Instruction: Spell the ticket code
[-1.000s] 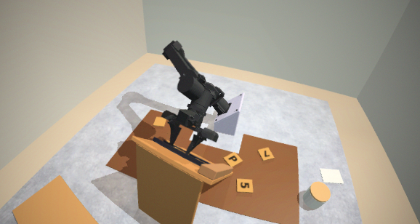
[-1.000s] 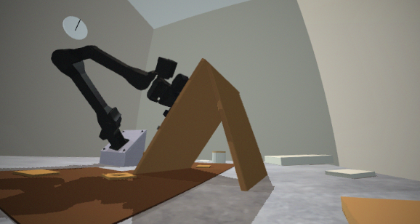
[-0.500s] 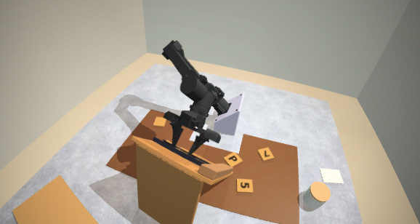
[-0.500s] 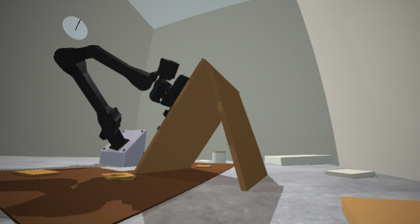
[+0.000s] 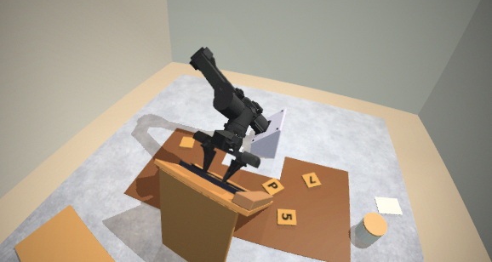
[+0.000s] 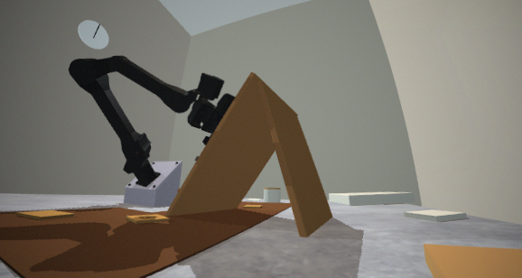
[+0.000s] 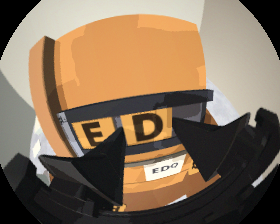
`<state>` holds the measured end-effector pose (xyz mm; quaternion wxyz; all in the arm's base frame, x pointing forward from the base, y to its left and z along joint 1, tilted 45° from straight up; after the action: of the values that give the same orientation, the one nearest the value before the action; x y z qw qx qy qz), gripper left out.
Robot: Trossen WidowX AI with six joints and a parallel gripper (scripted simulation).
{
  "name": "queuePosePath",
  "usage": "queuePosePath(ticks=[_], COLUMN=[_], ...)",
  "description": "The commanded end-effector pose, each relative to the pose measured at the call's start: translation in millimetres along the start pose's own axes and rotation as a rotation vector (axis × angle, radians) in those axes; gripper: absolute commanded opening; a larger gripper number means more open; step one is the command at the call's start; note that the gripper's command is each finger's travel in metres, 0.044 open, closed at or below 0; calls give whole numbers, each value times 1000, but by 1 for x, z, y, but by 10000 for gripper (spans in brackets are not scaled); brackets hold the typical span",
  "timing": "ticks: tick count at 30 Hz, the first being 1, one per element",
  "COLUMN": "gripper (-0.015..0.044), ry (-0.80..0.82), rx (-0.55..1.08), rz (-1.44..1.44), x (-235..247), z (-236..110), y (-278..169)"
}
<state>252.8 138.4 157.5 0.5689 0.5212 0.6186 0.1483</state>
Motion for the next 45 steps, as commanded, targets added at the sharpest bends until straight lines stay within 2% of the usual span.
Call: queuePosePath(ticks=[1,5,6,45], gripper=[184,289,295,295], ry=[0,-2,-2,-1], rx=[0,-2,-2,0], rz=[0,6,6,6], x=[0,0,0,2], z=[0,-4,-6,-33], y=[0,0,0,-2])
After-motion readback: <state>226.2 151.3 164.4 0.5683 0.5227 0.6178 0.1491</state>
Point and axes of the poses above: the point midway between the two fingers, 35 mm back from their tips, its own z axis out along the fingers, its own x axis across the jaws, y = z × x, the point moved 9 cm from there along -z, back along the fingers, and after that the axes turned 11 degrees about z, right-handed, at the moved point
